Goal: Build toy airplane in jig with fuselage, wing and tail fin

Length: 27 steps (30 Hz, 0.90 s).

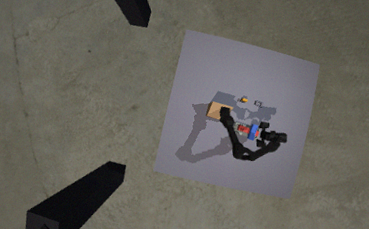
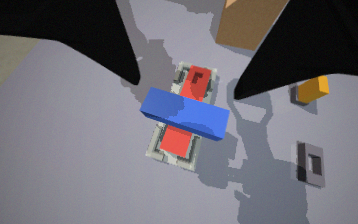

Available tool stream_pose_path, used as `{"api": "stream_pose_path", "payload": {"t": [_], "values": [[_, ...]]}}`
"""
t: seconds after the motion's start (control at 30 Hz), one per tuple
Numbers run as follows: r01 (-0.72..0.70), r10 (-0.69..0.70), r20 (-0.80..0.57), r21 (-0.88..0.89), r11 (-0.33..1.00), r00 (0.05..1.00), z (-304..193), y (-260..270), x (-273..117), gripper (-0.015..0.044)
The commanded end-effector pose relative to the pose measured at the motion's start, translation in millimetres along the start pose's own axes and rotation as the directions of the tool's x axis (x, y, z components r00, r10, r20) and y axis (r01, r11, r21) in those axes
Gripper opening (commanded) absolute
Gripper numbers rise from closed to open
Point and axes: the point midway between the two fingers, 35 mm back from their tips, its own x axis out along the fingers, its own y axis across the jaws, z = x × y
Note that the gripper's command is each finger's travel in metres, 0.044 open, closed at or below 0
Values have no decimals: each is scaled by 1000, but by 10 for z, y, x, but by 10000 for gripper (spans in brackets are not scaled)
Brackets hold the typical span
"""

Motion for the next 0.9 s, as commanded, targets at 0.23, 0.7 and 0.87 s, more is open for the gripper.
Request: {"api": "stream_pose_path", "payload": {"t": [0.23,0.7,0.87], "values": [[-4,4,1,162,987,1000,6,58,-8,440],[-57,55,16,133,989,998,-607,2093,-105,440],[-19,20,-4,161,987,1000,-1122,2573,8,440]]}}
